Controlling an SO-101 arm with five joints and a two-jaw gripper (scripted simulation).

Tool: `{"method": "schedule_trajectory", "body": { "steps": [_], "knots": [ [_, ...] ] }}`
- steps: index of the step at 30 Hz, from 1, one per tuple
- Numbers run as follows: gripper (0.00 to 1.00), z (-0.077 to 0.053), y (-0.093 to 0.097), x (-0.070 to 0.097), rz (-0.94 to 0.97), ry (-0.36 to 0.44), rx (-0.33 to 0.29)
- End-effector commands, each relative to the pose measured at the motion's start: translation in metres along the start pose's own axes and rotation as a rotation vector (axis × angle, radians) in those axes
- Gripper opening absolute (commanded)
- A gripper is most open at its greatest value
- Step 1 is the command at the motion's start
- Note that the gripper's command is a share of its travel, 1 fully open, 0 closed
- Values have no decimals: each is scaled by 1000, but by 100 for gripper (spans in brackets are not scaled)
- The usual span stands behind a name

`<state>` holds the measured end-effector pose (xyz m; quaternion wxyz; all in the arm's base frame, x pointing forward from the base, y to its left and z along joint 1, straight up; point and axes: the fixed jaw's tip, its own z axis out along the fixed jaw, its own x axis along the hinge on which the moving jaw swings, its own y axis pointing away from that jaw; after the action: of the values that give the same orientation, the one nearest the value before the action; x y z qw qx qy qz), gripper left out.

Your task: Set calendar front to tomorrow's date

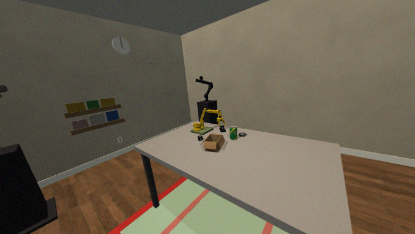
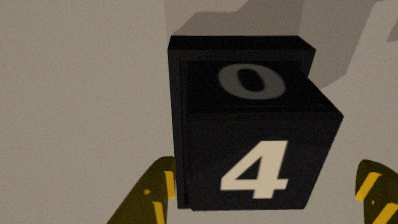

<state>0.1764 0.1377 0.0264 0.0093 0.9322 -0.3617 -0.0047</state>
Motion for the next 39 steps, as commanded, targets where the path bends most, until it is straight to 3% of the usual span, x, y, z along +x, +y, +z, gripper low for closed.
{"method": "schedule_trajectory", "body": {
  "steps": [1,10,34,39],
  "knots": [
    [36,-15,-1,2,1,1,16],
    [36,-37,1,2,1,1,16],
    [36,-38,2,2,1,1,16],
    [36,-44,0,2,1,6,44]
  ]
}}
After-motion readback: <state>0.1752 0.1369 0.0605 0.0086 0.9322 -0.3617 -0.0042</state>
